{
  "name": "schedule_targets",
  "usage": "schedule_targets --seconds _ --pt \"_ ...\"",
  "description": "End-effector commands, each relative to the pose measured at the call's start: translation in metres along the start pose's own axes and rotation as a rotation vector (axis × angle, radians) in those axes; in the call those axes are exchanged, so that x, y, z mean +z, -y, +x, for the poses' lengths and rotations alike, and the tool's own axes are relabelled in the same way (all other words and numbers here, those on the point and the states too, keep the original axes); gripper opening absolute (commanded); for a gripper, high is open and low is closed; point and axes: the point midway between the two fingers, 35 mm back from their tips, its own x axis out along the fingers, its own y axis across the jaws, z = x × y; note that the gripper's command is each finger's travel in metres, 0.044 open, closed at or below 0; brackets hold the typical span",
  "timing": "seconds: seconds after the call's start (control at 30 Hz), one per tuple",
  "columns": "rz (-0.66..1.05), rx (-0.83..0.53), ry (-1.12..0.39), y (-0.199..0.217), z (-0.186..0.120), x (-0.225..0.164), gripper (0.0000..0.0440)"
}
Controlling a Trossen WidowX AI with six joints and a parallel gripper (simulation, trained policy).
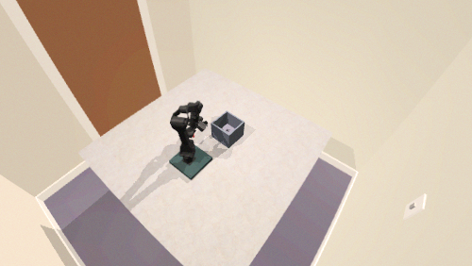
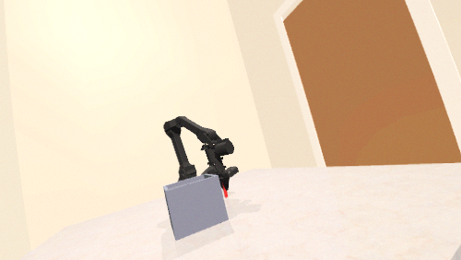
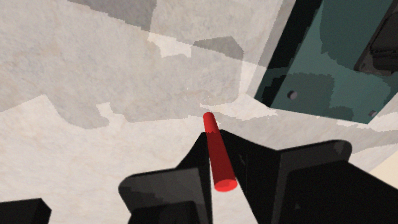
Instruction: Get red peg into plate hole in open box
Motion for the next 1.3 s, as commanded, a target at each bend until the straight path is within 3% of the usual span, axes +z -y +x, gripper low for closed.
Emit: schedule_targets --seconds 0.0,0.57,0.97,1.27 --pt "-0.01 0.056 -0.031 -0.008 -0.014 -0.005 0.0" --pt "-0.076 0.273 -0.05 -0.025 -0.094 -0.005 0.0" --pt "-0.097 0.387 0.057 -0.026 -0.154 0.024 0.0" --pt "-0.072 0.383 0.145 -0.023 -0.172 0.055 0.0"
